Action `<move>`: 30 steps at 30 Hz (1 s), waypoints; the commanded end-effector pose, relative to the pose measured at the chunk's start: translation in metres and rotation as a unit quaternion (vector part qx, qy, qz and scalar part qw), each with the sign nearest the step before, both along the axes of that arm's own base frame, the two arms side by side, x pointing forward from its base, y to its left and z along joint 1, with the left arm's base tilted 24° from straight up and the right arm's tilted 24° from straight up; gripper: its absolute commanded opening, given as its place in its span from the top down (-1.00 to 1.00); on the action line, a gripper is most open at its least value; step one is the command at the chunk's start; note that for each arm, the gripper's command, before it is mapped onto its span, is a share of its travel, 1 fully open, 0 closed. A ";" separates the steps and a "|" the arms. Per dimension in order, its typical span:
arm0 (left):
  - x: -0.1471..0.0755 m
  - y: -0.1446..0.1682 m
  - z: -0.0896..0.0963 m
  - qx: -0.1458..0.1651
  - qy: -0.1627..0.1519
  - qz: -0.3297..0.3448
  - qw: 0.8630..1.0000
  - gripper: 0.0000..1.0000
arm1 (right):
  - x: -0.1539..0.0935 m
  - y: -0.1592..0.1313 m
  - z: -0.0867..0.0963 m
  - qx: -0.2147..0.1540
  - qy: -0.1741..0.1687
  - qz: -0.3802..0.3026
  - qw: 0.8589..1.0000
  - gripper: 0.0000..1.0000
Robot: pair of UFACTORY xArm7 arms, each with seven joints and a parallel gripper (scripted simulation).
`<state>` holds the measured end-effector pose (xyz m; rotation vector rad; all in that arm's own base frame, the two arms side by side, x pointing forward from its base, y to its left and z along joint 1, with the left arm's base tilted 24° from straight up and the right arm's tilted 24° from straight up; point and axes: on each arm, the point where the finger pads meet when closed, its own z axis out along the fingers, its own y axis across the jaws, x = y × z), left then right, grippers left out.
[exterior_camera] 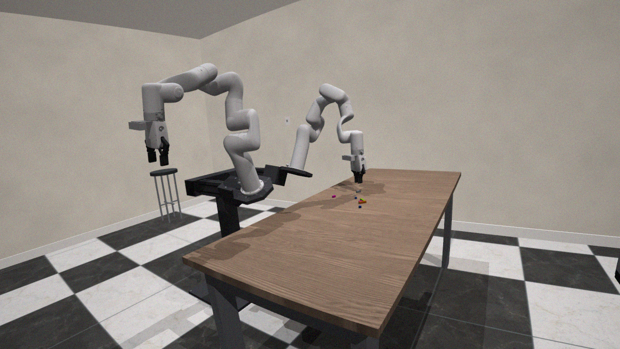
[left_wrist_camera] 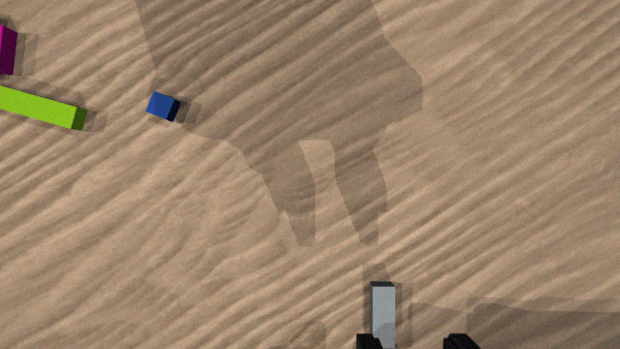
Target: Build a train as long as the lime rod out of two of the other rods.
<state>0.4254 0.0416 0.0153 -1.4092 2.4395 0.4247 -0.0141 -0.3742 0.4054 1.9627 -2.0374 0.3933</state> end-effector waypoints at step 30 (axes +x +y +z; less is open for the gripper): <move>0.006 0.014 -0.034 -0.001 -0.002 -0.001 1.000 0.48 | 0.000 0.000 0.002 -0.002 0.000 0.000 1.000 -1.00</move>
